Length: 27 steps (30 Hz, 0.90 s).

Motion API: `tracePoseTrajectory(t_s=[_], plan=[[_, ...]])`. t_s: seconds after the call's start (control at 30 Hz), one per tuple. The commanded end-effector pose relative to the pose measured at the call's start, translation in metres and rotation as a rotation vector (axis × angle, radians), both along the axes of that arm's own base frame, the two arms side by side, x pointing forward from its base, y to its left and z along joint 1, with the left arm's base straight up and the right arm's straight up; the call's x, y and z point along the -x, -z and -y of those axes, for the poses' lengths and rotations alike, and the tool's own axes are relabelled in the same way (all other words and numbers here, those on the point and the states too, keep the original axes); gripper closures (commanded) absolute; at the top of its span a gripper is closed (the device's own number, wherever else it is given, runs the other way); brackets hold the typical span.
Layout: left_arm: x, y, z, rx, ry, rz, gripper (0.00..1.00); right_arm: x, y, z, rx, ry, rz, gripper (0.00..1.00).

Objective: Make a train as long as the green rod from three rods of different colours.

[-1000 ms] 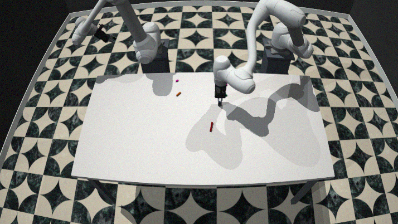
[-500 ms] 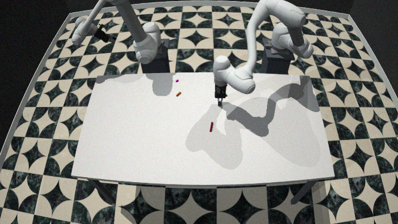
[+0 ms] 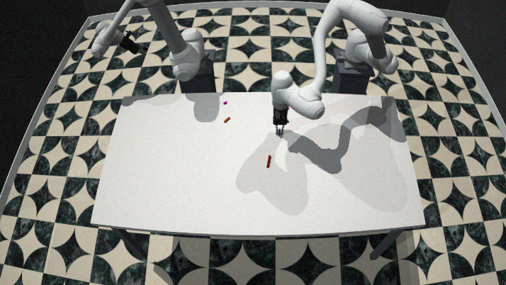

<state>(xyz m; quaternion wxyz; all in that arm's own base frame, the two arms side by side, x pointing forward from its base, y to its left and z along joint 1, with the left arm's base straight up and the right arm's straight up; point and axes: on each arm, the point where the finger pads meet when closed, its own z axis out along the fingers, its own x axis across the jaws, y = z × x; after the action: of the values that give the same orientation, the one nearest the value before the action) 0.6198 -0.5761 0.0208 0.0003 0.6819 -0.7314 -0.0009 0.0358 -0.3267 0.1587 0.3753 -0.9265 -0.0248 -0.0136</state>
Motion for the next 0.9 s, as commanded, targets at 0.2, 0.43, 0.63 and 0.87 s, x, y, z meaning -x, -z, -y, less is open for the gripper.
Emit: tracePoseTrajectory(t_s=[0.2, 0.43, 0.63, 0.87], plan=[[0.002, -0.004, 0.001, 0.002, 0.001, 0.004, 0.46, 0.003, 0.000, -0.003, -0.015, -0.001, -0.007, 0.00], [0.000, -0.027, 0.003, 0.003, 0.001, 0.005, 0.46, 0.003, 0.000, -0.003, -0.015, -0.001, -0.007, 0.00], [0.000, -0.048, 0.002, 0.003, 0.001, 0.005, 0.46, 0.003, 0.000, -0.003, -0.015, -0.001, -0.007, 0.00], [0.001, -0.084, 0.002, 0.003, 0.001, 0.005, 0.46, 0.003, 0.000, -0.003, -0.015, -0.001, -0.007, 0.00]])
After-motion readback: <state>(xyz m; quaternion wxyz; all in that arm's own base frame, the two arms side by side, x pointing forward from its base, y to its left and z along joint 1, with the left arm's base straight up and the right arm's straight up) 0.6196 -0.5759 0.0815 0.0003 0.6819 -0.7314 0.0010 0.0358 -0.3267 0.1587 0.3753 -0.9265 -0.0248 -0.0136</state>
